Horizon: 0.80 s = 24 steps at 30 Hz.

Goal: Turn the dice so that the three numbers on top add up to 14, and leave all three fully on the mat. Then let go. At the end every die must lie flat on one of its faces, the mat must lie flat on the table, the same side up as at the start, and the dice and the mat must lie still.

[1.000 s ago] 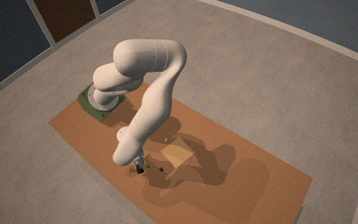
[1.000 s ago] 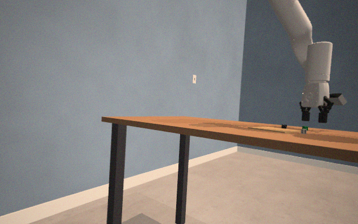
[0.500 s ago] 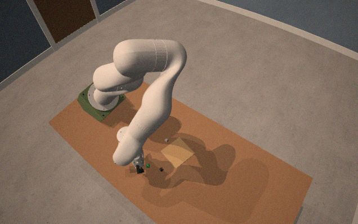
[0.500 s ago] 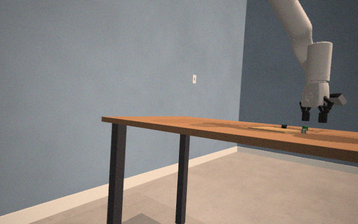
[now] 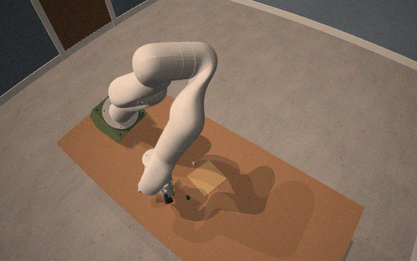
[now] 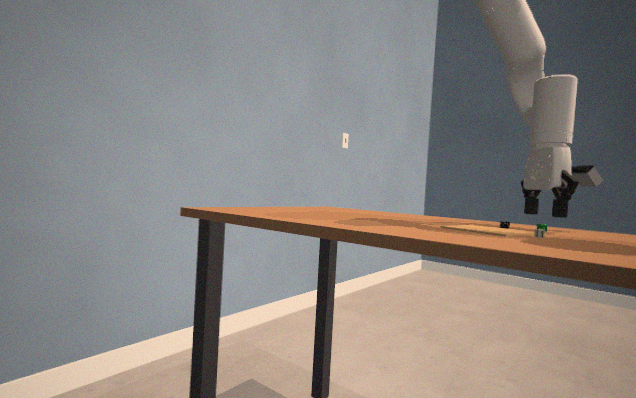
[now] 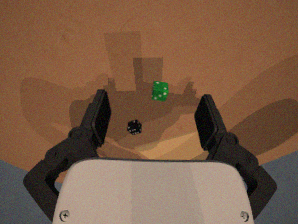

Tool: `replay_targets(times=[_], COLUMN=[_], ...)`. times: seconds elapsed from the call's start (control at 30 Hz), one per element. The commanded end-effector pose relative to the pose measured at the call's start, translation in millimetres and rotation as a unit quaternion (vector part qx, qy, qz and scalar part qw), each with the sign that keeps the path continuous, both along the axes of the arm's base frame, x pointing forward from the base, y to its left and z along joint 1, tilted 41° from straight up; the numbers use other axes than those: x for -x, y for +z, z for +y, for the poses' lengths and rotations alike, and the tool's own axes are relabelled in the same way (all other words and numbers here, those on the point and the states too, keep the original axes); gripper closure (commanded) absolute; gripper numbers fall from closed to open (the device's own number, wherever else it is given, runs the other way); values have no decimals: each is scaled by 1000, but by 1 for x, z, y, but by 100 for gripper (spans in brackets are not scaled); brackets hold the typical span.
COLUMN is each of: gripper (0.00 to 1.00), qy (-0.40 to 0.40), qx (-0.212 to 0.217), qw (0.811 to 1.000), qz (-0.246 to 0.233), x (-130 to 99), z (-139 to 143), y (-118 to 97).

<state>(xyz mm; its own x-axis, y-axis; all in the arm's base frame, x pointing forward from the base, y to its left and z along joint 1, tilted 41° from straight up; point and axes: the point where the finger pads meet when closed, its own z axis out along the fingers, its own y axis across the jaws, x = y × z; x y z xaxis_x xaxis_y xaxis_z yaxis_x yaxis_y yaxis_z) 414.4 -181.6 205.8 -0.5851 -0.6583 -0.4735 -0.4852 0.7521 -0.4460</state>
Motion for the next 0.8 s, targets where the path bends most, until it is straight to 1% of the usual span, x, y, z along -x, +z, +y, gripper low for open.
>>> replay_targets(times=[0.0,0.03,0.1,0.23,0.33,0.77], gripper=[0,0,0,0,0,0], qy=[0,0,0,0,0,0], qx=[0,0,0,0,0,0], qw=[1000,1000,1000,1000,1000,1000], qz=[1,1,1,1,1,1], x=[-15,-20,-20,-33,-38,-39], z=[6,8,8,14,16,16], y=[13,17,17,28,32,33])
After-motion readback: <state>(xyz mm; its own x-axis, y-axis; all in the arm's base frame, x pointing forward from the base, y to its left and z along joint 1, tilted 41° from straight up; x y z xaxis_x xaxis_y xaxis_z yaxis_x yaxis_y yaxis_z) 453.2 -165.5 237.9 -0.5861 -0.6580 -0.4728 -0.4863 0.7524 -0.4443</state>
